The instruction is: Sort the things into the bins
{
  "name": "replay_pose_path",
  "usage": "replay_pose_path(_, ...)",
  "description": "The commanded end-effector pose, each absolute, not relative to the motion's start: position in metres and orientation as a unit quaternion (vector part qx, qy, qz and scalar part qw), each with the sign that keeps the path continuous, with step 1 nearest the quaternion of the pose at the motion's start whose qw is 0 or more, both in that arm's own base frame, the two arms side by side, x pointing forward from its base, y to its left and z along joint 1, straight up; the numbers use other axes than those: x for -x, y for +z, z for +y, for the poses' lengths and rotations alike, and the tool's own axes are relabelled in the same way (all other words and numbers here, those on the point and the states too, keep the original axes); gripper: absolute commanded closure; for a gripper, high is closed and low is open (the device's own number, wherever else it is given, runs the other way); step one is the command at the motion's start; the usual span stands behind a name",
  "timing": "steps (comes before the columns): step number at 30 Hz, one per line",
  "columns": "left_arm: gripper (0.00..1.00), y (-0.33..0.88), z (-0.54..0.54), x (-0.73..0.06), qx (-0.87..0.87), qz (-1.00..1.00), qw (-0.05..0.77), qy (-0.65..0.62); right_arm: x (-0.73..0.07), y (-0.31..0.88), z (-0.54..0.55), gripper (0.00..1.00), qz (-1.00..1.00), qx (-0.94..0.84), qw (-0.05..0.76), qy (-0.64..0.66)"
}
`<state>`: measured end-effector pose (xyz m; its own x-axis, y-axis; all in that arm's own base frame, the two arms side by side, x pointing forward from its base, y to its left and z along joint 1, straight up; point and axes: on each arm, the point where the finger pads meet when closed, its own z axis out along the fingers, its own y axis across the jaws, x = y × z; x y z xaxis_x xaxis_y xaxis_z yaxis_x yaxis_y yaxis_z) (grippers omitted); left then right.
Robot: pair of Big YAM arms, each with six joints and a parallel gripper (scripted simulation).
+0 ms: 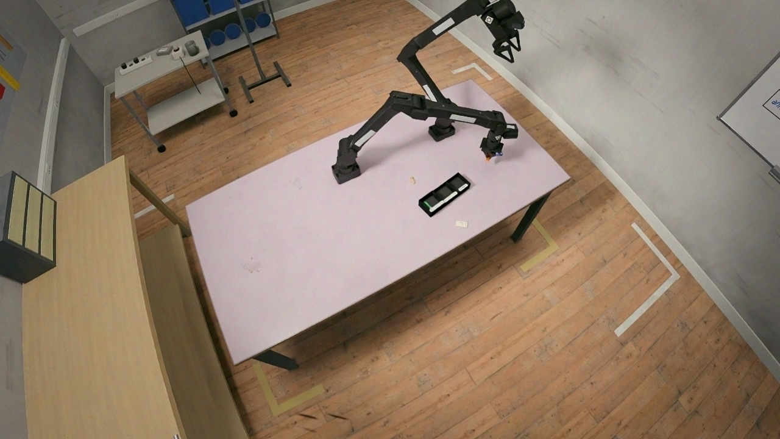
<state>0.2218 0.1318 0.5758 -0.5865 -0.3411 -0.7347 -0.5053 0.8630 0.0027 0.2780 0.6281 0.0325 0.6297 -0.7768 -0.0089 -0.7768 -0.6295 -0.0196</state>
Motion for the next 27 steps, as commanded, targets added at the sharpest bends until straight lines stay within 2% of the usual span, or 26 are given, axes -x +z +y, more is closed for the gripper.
replay_pose_path(1,0.0,0.603,0.121,-0.211,0.234,0.872,0.415,0.111,-0.286,0.045,0.623,0.91,0.43,0.903,0.008,0.001)
replay_pose_path(27,0.0,0.603,0.121,-0.211,0.234,0.872,0.415,0.111,-0.286,0.049,0.621,0.91,0.43,0.903,0.011,0.001)
